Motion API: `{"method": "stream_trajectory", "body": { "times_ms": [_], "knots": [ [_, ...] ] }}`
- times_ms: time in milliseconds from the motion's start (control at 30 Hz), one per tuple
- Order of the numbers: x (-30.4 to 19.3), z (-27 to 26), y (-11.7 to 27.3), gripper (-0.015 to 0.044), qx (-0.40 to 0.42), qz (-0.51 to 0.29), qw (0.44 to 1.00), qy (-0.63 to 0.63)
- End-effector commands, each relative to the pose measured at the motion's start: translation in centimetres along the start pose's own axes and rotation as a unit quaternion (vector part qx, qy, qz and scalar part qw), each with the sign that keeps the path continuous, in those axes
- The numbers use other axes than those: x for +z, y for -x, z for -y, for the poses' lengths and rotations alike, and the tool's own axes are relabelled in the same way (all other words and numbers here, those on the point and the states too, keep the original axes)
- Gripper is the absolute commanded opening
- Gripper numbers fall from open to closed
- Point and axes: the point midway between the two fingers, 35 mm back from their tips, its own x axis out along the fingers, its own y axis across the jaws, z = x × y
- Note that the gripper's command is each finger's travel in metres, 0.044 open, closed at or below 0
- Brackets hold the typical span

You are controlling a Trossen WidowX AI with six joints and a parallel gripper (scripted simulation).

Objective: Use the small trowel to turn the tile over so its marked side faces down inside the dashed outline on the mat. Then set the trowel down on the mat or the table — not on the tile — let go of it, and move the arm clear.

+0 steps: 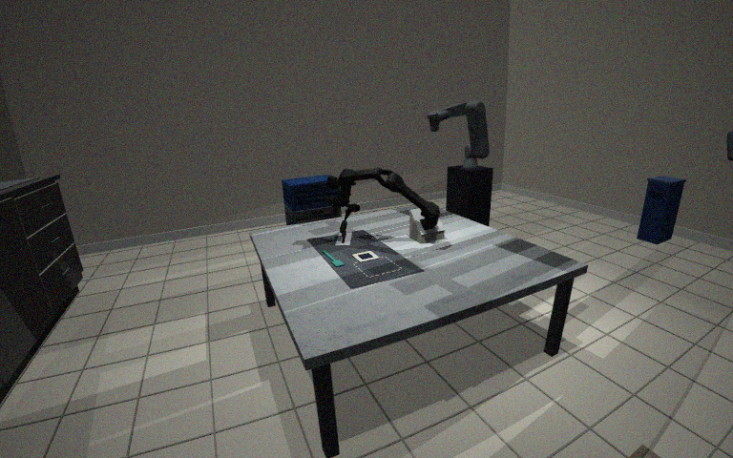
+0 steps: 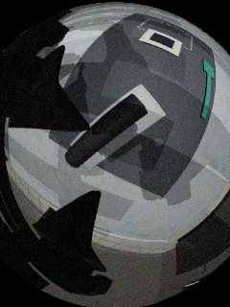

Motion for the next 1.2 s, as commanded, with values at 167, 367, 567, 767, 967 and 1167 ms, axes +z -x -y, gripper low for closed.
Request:
{"method": "stream_trajectory", "body": {
  "times_ms": [167,367,567,767,967,1167],
  "knots": [
    [-0.1,0.3,-0.7,0.03,-0.034,0.011,0.989,-0.142],
    [-0.2,0.5,-1.0,0.03,-0.056,0.023,0.97,-0.234],
    [-0.3,0.5,-1.2,0.03,-0.075,0.041,0.942,-0.324],
    [-0.4,0.5,-1.4,0.03,-0.09,0.065,0.905,-0.411],
    [-0.5,0.3,-1.6,0.03,-0.101,0.094,0.858,-0.495],
    [-0.4,0.0,-1.6,0.03,-0.102,0.128,0.802,-0.575]
  ]
}}
